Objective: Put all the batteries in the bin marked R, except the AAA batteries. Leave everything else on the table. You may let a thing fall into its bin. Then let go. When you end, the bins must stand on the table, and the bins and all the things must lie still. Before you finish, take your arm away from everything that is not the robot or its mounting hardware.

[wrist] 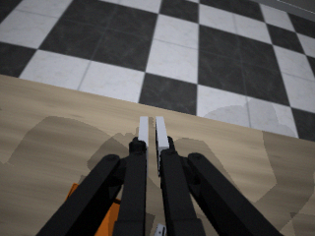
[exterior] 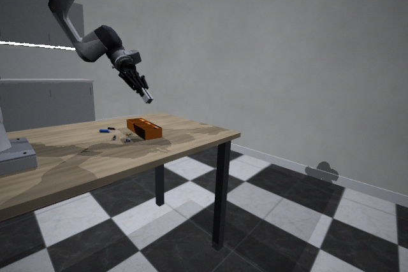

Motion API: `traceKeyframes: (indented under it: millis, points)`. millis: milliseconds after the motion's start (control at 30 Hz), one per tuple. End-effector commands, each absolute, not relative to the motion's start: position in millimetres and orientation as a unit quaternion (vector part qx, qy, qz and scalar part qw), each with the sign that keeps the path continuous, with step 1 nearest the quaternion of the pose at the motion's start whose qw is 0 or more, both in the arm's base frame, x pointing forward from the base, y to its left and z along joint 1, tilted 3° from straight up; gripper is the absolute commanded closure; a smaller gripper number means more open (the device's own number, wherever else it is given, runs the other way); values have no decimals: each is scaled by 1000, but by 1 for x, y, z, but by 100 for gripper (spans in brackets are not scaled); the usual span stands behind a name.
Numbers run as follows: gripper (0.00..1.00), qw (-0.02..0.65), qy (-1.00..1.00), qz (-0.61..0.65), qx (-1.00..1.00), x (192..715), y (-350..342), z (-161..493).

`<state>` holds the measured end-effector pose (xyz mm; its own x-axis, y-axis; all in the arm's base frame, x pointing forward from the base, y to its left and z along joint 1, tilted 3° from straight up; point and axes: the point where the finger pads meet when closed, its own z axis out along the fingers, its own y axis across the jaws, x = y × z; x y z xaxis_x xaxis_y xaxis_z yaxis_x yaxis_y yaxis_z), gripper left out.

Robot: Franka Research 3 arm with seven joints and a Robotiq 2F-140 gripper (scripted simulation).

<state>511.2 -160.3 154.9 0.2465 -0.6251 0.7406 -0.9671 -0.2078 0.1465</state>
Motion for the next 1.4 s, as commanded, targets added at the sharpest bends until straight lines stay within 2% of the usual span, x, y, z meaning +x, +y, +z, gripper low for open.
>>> traceKeyframes:
  millis: [0, 733, 1367]
  points:
    - [95, 321, -500, 234, 770, 509, -156, 153]
    - [95, 304, -434, 140, 837, 487, -136, 149]
    - [95, 262, -368, 69, 890, 471, -110, 148]
